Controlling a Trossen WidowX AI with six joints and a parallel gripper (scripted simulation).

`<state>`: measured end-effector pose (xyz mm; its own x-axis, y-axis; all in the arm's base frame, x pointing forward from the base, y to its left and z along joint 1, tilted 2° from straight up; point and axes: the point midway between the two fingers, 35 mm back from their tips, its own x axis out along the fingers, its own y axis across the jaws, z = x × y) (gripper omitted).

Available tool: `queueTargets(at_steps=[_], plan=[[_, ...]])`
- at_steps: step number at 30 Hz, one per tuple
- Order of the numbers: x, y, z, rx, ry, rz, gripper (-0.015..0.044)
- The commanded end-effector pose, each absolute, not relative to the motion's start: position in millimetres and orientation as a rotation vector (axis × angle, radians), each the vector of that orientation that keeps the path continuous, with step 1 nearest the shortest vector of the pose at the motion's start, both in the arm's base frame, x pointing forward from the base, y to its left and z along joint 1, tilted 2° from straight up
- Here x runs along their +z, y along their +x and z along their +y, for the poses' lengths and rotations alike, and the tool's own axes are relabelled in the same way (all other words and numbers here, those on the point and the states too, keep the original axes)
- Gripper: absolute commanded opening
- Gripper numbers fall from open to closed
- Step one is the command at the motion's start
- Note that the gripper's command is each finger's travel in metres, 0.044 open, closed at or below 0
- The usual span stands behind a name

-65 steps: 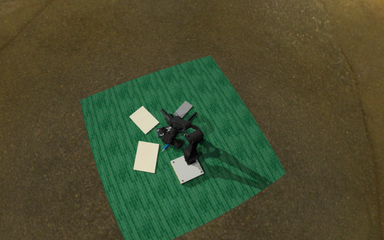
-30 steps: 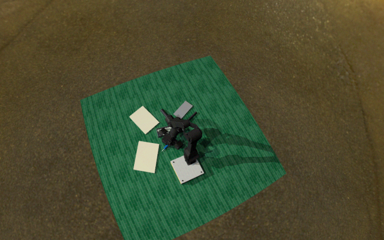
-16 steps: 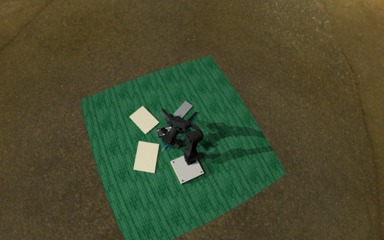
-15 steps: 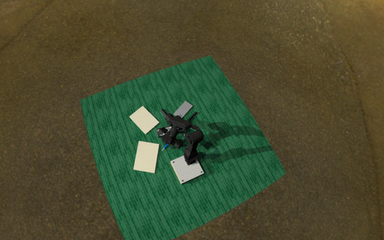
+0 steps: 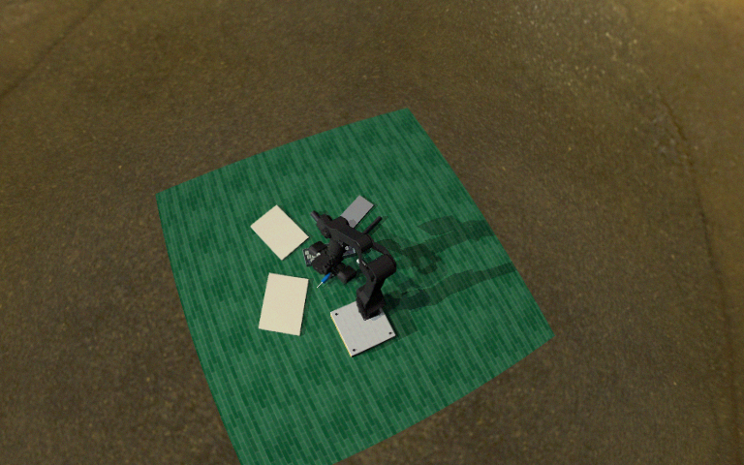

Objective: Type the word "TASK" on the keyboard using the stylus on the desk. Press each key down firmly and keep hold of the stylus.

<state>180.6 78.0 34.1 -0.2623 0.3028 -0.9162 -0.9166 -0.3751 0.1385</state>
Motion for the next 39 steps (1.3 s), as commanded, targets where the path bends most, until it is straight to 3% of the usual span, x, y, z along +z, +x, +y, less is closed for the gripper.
queueTargets(at_steps=[1, 20, 32, 39], plan=[[31.9, 184.7, 65.1, 1.720, -1.091, 1.100, 0.0000], [57.6, 228.6, 2.2, 1.083, -1.417, 1.920, 0.0000], [93.2, 280.6, -13.5, 0.499, -1.757, 2.048, 0.0000], [93.9, 284.1, -13.5, 0.466, -1.778, 2.044, 0.0000]])
